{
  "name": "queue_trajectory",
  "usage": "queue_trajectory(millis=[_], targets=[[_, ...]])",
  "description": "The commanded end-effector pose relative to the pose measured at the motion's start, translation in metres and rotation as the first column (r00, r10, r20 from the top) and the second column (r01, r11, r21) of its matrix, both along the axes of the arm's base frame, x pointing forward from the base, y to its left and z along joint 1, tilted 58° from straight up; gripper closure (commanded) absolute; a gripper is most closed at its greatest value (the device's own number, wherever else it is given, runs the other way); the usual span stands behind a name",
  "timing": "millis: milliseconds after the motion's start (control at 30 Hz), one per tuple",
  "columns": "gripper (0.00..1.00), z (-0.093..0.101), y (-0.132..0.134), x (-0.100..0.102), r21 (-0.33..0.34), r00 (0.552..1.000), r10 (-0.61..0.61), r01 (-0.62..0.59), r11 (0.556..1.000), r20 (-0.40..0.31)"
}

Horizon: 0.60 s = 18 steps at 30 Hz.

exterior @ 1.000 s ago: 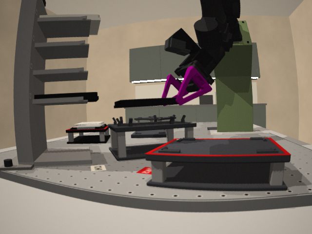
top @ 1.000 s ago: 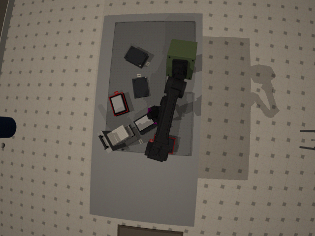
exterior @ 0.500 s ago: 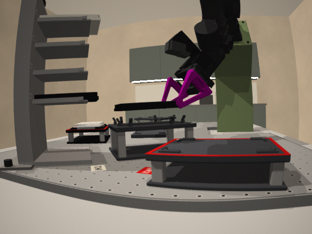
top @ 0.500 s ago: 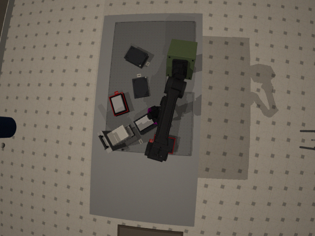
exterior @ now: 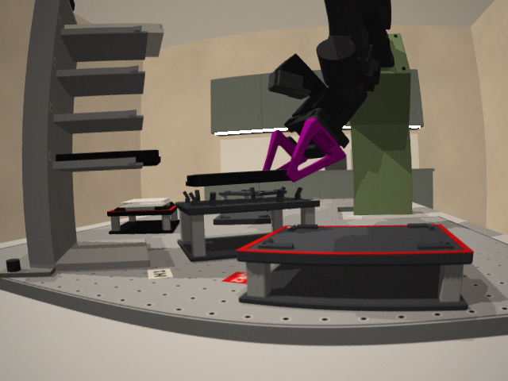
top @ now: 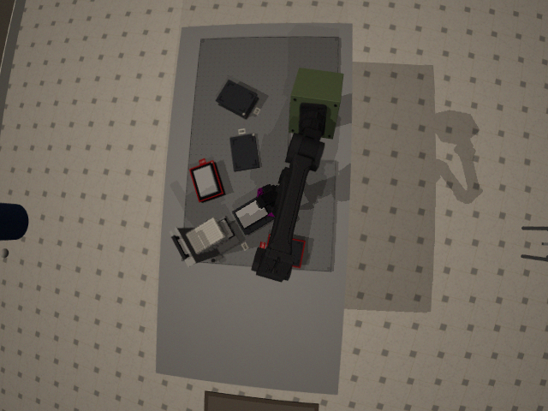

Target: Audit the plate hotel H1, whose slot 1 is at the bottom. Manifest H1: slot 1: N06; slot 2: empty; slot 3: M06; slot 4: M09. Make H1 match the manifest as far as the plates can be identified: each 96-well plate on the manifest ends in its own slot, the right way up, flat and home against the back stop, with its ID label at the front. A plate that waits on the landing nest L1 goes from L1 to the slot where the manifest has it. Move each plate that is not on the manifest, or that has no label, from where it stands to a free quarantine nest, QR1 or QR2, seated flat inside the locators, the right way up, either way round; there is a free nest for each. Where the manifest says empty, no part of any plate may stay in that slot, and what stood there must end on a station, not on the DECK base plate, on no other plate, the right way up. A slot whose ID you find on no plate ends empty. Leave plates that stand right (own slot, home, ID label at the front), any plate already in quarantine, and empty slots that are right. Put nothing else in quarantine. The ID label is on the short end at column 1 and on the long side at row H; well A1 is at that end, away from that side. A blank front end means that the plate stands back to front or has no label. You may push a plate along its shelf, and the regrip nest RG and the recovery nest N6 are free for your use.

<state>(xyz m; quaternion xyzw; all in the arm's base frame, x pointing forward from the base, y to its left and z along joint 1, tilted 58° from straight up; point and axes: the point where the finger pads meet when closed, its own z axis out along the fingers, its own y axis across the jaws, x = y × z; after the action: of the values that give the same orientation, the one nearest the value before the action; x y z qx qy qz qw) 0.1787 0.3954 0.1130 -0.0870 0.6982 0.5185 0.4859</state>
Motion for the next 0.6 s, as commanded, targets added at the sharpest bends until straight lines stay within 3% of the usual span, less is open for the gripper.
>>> queue_trajectory(millis=[0, 567], targets=[[0.14, 0.0023, 0.0062, -0.0022, 0.013, 1.000, 0.005, -0.005, 1.000, 0.015], [0.14, -0.0025, 0.0128, -0.0024, 0.009, 1.000, 0.006, -0.006, 1.000, 0.014]])
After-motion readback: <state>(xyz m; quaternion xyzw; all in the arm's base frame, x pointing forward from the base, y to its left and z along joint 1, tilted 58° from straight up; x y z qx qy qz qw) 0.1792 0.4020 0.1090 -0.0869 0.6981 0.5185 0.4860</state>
